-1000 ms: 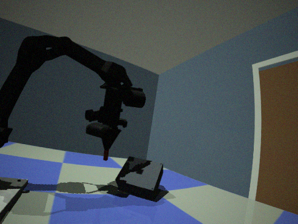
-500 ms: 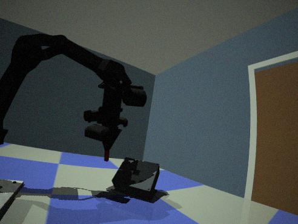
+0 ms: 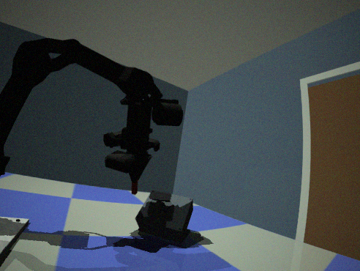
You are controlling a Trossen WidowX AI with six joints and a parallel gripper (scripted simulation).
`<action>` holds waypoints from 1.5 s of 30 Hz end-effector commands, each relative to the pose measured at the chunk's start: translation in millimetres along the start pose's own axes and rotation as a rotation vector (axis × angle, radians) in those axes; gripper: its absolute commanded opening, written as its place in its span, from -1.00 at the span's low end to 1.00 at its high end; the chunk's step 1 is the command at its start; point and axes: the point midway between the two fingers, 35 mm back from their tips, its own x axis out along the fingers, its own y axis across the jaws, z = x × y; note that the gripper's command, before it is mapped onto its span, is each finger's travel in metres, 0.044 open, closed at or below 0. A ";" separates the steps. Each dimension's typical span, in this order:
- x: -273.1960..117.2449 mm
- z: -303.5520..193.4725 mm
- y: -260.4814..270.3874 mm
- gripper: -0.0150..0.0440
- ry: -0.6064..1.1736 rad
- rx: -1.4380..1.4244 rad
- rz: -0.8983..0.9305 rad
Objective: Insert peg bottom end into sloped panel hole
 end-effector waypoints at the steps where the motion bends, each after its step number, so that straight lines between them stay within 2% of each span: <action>1: -3.0 -3.9 1.1 -0.49 0.005 0.002 -0.021; 45: -37.7 -51.7 27.5 -0.49 0.086 0.050 -0.217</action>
